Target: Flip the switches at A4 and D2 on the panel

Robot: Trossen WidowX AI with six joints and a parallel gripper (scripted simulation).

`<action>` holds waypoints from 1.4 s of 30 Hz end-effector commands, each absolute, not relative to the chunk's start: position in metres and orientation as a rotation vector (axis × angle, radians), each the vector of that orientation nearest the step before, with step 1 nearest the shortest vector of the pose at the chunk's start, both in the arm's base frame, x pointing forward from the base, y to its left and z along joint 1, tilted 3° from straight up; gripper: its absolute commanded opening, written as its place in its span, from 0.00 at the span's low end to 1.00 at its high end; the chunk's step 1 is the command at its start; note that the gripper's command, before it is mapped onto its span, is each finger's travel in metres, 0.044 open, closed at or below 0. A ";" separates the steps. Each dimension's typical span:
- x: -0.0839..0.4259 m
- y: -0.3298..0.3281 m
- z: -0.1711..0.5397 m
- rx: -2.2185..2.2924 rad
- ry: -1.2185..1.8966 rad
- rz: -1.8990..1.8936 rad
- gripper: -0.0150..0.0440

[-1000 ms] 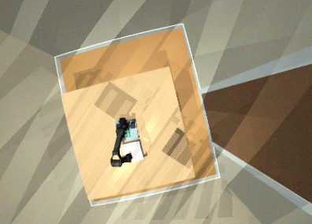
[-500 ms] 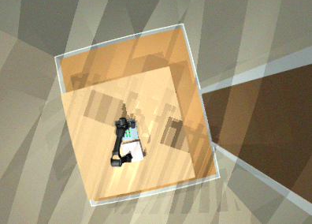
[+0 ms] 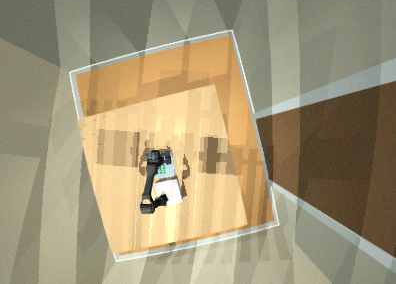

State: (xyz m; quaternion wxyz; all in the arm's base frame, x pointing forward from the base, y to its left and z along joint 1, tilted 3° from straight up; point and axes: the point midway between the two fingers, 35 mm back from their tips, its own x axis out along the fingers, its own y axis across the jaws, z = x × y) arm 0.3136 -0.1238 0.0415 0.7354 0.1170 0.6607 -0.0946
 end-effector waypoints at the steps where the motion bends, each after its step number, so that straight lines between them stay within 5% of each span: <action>1: 0.312 -0.126 0.081 0.246 1.403 -0.213 0.25; 8: 0.307 -0.118 0.082 0.247 1.404 -0.213 0.25; 18: 0.219 -0.030 0.066 0.252 1.411 -0.209 0.25; 42: 0.226 -0.029 0.013 0.255 1.436 -0.206 0.25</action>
